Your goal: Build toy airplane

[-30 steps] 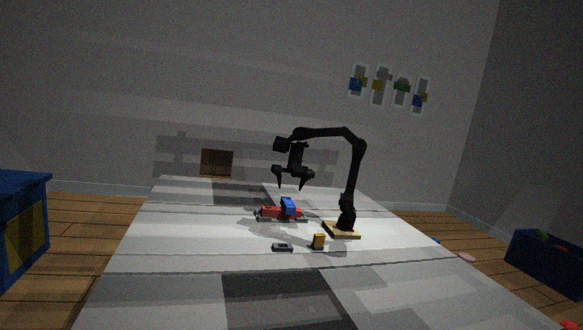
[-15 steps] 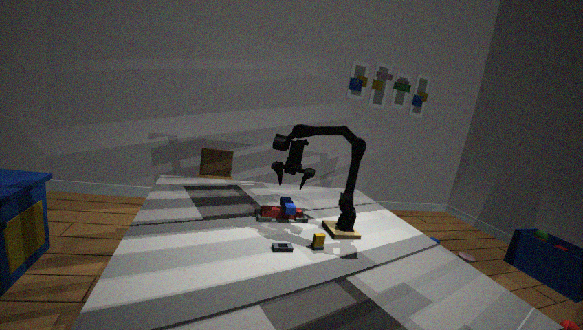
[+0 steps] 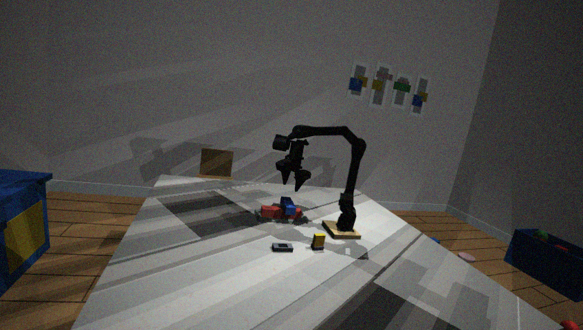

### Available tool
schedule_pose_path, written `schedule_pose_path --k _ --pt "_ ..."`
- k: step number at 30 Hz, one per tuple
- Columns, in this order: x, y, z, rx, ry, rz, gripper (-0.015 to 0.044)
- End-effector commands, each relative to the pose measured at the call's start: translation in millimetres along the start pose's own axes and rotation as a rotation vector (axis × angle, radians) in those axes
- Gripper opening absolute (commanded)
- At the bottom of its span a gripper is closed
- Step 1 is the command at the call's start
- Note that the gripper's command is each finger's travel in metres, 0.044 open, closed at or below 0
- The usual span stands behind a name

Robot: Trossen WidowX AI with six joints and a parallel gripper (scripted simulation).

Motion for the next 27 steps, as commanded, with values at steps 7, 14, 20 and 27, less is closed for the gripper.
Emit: schedule_pose_path --k 7,14,20,27 --pt "-1.5 0.3 -0.7 -0.239 -0.003 0.002 0.0440" --pt "-0.4 32.5 35.1 -0.241 0.001 -0.012 0.0440" --pt "1.1 72.4 103.7 -0.241 0.008 -0.015 0.0440" --pt "1.6 89.8 189.4 -0.239 0.016 -0.011 0.0440"
Point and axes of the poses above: the point midway between the two fingers, 35 mm back from their tips, its own x axis back along the fingers, its own z axis across the jaws, y = z × x, the point moved 3 cm from there along x, back along the fingers, and after that the axes turned 12 degrees about x, right-handed, at the moved point
